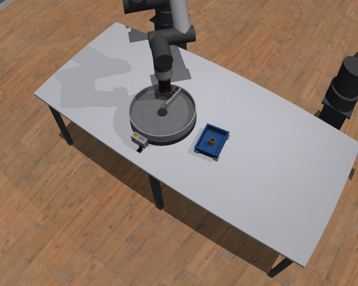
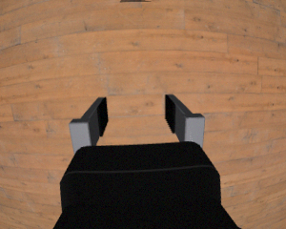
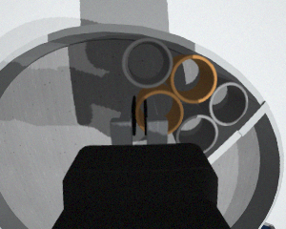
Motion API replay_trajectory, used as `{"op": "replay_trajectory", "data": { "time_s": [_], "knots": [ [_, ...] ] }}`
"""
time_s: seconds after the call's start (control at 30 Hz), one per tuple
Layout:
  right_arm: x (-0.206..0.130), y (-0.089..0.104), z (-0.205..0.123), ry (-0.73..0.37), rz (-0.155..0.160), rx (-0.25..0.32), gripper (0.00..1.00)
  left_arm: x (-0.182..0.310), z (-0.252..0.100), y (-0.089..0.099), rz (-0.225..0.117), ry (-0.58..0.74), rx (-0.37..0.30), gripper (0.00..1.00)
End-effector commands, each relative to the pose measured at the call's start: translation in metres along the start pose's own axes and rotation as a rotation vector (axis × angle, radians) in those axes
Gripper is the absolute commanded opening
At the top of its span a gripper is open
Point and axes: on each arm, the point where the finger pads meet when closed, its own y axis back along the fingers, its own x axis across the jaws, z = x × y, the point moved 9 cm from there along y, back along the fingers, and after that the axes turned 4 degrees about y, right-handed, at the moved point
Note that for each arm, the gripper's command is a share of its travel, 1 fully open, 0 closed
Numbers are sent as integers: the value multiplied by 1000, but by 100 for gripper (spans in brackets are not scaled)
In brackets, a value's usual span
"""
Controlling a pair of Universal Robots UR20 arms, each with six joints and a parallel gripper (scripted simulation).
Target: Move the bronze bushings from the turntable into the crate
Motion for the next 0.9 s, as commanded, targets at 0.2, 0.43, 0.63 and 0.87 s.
{"op": "replay_trajectory", "data": {
  "time_s": [0.2, 0.43, 0.63, 0.87],
  "knots": [
    [0, 1, 0, 0, 0, -1, 0, 0, 0, 1, 0, 0, -1, 100],
    [0, 4, 0, 0, 0, -1, 0, 0, 0, 1, 0, 0, -1, 100],
    [0, 17, 0, 0, 0, -1, 0, 0, 0, 1, 0, 0, -1, 100],
    [0, 50, 0, 0, 0, -1, 0, 0, 0, 1, 0, 0, -1, 100]
  ]
}}
